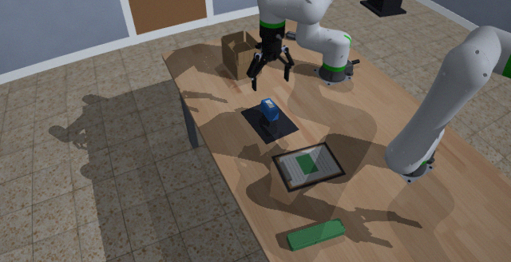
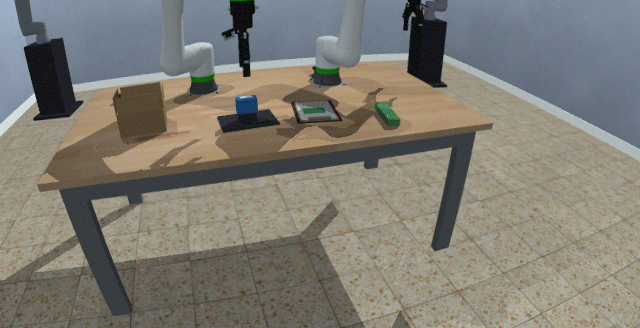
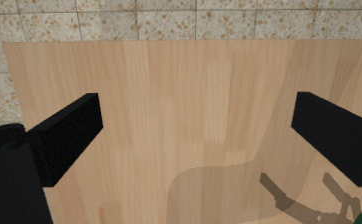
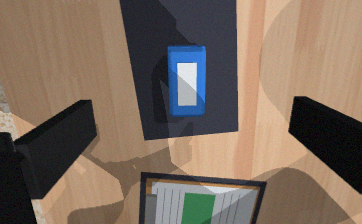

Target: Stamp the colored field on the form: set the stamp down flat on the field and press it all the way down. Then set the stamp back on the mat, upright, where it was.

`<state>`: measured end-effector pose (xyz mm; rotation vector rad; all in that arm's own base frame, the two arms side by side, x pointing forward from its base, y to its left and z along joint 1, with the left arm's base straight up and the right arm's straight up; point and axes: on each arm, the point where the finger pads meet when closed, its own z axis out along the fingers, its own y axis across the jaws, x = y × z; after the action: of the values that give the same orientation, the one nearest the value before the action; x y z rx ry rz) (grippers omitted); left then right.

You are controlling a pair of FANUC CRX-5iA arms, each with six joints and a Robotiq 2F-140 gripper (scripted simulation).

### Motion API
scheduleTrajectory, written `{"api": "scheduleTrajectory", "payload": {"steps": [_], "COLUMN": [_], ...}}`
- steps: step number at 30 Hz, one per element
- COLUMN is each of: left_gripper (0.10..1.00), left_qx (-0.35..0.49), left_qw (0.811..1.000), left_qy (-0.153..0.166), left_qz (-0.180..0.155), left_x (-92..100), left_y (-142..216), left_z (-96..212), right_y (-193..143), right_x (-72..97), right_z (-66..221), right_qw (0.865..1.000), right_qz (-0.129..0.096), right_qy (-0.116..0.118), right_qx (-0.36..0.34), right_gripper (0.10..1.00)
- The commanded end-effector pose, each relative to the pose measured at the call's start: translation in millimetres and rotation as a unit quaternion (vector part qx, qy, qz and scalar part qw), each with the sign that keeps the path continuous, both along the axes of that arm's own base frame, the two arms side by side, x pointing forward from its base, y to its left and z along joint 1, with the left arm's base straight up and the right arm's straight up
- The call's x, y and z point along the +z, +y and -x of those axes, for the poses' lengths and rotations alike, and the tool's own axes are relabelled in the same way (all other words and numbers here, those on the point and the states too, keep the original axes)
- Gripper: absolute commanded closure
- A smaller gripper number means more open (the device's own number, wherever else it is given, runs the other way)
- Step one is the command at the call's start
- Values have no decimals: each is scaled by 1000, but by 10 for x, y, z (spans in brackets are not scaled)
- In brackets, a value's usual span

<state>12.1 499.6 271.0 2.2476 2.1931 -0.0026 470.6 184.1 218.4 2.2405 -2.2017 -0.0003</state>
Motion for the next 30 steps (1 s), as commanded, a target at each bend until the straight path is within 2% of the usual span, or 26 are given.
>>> {"api": "scheduleTrajectory", "payload": {"steps": [1, 30], "left_gripper": [98, 98], "left_qx": [0, 0], "left_qw": [1000, 1000], "left_qy": [0, 0], "left_qz": [-1, -1], "left_x": [10, 10], "left_y": [3, 3], "left_z": [-2, -2], "right_y": [5, 185], "right_x": [8, 22], "right_z": [-3, -22], "right_qw": [1000, 999], "right_qz": [0, 0], "right_qy": [-1, -1], "right_qx": [-1, -52], "right_gripper": [98, 98]}}
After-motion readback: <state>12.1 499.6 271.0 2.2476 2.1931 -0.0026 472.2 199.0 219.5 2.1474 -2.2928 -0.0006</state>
